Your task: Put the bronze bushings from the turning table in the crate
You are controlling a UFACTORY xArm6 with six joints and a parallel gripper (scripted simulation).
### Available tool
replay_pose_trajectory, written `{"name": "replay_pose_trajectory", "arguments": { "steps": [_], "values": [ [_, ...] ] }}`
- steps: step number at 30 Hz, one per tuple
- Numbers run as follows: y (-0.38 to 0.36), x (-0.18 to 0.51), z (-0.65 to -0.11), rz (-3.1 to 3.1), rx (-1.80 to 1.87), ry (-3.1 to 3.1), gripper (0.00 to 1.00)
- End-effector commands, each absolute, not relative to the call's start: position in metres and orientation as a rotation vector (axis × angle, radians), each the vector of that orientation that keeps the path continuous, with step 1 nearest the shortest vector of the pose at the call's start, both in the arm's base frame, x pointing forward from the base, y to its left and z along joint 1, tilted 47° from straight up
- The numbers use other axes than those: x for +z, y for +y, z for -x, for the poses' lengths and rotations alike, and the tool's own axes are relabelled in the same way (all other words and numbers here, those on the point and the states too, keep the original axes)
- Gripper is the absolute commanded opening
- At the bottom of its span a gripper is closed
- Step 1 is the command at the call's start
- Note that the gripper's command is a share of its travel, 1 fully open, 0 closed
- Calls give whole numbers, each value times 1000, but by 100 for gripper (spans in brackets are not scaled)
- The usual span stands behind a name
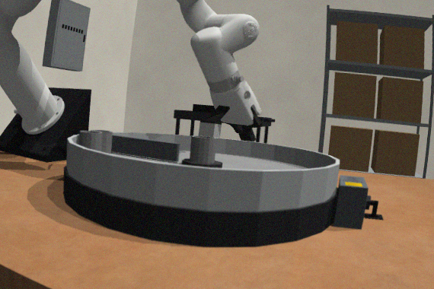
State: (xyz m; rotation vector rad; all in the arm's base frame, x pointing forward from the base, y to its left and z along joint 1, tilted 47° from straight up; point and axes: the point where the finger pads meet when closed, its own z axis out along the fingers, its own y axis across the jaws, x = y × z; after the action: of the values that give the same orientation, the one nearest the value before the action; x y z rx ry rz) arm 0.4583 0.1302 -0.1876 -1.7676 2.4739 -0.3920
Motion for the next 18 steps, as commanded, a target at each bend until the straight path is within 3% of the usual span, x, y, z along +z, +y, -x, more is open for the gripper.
{"name": "replay_pose_trajectory", "arguments": {
  "steps": [1, 18],
  "values": [
    [128, -190, -460, 1766, -393, 2468, 0],
    [120, -198, -459, 1766, -393, 2468, 0]
  ]
}}
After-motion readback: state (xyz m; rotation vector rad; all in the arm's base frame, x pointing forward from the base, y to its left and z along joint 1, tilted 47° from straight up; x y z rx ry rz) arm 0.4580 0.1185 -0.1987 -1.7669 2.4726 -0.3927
